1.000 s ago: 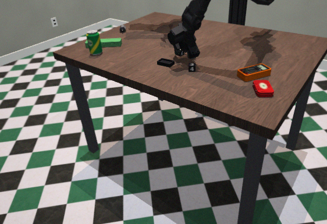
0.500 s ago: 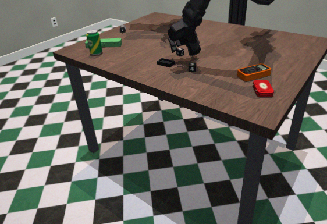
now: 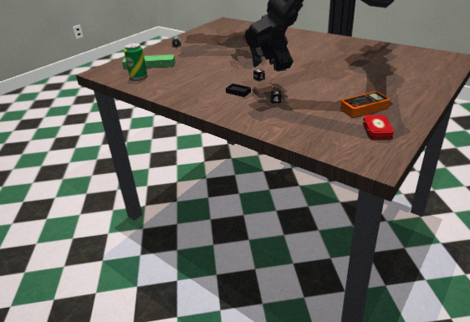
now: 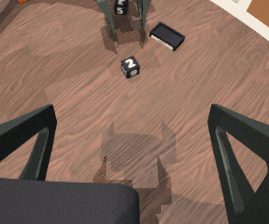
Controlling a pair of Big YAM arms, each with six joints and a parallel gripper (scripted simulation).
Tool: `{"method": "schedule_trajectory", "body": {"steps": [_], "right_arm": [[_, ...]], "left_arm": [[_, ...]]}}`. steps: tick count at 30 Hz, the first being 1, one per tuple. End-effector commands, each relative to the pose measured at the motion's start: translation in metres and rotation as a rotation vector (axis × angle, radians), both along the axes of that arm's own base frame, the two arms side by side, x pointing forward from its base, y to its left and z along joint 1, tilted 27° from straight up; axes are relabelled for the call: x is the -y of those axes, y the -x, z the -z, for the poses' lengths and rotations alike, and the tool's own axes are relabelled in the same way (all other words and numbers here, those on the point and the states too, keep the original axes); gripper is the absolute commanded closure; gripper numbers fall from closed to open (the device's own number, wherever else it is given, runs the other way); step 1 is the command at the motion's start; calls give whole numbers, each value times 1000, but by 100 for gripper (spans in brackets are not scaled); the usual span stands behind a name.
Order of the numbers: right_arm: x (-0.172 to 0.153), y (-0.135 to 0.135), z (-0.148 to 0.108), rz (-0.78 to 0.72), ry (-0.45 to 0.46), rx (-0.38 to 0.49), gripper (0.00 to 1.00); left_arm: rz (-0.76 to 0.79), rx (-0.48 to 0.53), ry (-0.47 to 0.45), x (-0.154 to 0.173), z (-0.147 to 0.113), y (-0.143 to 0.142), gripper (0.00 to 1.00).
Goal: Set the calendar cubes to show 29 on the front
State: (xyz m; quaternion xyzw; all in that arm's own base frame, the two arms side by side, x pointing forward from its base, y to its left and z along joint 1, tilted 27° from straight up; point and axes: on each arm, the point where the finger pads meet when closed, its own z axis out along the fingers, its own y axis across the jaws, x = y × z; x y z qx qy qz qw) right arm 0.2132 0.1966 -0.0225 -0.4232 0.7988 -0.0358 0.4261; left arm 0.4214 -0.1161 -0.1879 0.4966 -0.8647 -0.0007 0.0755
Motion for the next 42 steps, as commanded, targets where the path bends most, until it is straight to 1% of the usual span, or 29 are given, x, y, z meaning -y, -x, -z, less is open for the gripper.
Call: {"method": "schedule_trajectory", "body": {"steps": [1,2,4,5,9,12,13,15,16,19,23,25,26,27,28,33,36,37,42], "right_arm": [[-19,-17,-5,1,-12,17,0],[-23,-21,-3,-1,-3,12,0],[-44,-37,-3,-8,-4,16,0],[-53,-46,-1,-12,-3,16,0],[-89,-79,6,-24,0,12,0],[-111,-100,13,-30,-2,8,0],[-117,-106,15,-31,-3,7,0],[-117,-106,15,-31,-3,7,0],[-122,-112,17,-32,-4,6,0],[-135,-126,26,-36,3,-7,0],[-142,-135,30,-34,-4,-9,0],[-147,-131,30,-39,-15,-10,0],[-149,-133,22,-40,-27,0,0],[-149,-133,22,-40,-27,1,0],[-149,-133,22,-40,-27,1,0],[-149,-133,22,-40,-27,1,0],[-149,-133,22,-40,-27,1,0],[-142,-127,26,-39,-16,-7,0],[-142,-127,26,-39,-16,-7,0]], "left_arm": [[124,37,-16,-9,4,-9,47],[168,67,-41,-16,1,-20,47],[281,117,-128,-31,-5,-36,47],[330,154,-165,-37,-17,-49,47],[485,200,-316,-62,-31,-73,47],[528,206,-414,-84,-39,-84,47],[536,198,-439,-90,-38,-84,47],[536,198,-439,-90,-38,-84,47],[543,186,-460,-96,-34,-82,47],[526,189,-513,-108,-39,-87,47],[525,199,-518,-100,-40,-88,47],[525,199,-518,-100,-40,-88,47],[525,197,-518,-101,-40,-87,47],[526,197,-518,-101,-40,-87,47],[541,177,-516,-102,-28,-83,47],[525,172,-516,-112,-24,-84,47],[525,172,-516,-114,-20,-85,47],[525,172,-517,-114,-19,-86,47],[525,172,-516,-117,-12,-87,47]]}}
